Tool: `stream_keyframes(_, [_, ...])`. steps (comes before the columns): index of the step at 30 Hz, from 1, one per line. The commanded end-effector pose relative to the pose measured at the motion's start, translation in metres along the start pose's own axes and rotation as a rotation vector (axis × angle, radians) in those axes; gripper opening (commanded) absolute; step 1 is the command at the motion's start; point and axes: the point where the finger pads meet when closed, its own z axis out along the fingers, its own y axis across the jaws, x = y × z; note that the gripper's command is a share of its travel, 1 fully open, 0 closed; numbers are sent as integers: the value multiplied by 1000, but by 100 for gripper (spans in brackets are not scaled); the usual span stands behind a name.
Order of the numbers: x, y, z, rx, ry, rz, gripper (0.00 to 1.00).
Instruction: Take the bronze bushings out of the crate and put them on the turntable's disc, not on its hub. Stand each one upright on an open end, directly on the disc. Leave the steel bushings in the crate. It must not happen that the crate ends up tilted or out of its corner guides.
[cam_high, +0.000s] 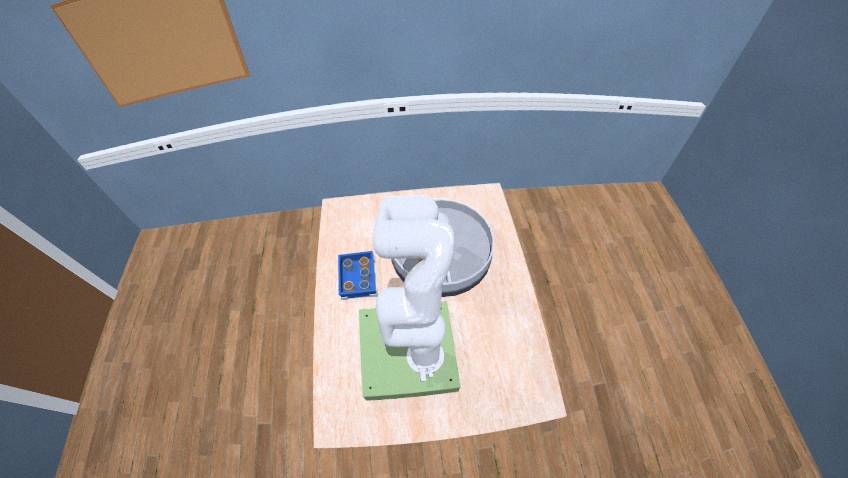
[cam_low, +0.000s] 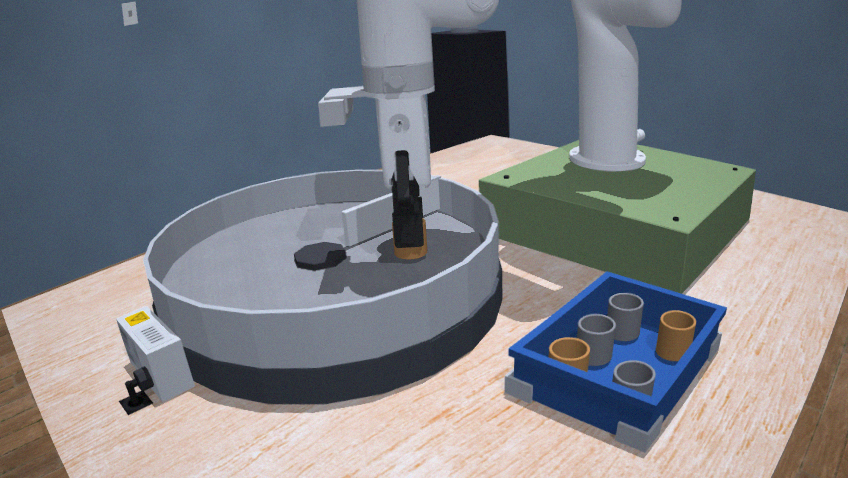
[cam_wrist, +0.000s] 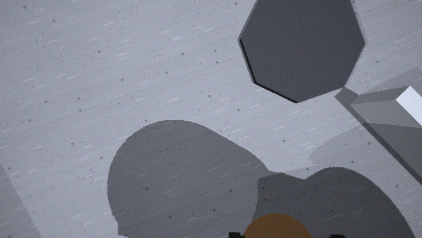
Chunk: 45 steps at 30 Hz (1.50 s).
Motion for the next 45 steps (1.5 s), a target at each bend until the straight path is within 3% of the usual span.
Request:
stream_keyframes(1, [1, -1, -1, 2, 3, 0, 0])
stream_keyframes(45, [1, -1, 5, 2, 3, 0, 0])
